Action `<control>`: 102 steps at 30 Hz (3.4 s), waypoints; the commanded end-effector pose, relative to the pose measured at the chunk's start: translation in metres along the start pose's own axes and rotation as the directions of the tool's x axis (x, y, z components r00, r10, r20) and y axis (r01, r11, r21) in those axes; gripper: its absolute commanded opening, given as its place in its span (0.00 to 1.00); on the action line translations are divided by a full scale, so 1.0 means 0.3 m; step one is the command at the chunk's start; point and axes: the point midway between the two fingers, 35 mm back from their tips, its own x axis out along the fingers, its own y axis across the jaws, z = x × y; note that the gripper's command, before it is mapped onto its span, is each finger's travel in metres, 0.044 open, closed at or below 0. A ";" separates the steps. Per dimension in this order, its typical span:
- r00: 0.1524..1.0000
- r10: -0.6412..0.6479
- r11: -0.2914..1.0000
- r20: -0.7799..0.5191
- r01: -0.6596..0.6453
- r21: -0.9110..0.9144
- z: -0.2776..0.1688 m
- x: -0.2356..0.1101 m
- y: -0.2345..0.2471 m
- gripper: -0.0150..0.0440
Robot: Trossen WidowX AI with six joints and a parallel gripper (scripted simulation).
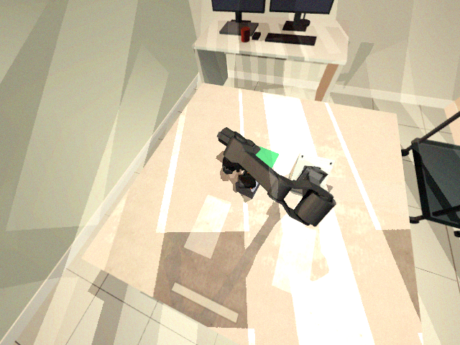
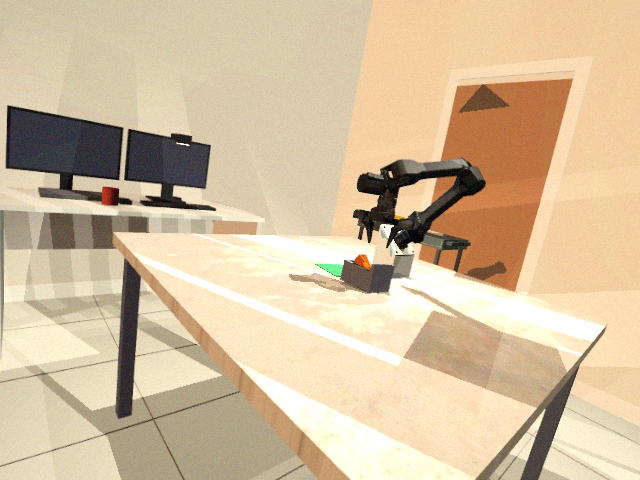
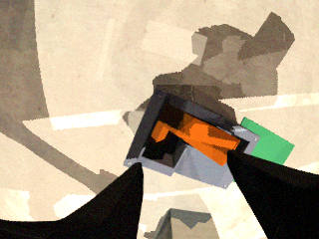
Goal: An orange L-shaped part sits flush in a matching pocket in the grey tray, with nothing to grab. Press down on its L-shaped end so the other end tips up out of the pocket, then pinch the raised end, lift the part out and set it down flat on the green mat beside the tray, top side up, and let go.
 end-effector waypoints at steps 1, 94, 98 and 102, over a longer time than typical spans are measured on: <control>1.000 -0.003 0.802 -0.007 -0.002 -0.598 -0.047 -0.002 -0.096 0.73; 1.000 0.000 0.519 -0.007 -0.006 -0.855 -0.077 0.234 -0.147 0.25; 1.000 0.000 0.520 -0.007 -0.006 -0.854 -0.077 0.214 -0.147 0.25; 1.000 0.001 0.522 -0.007 -0.006 -0.853 -0.077 0.193 -0.147 0.25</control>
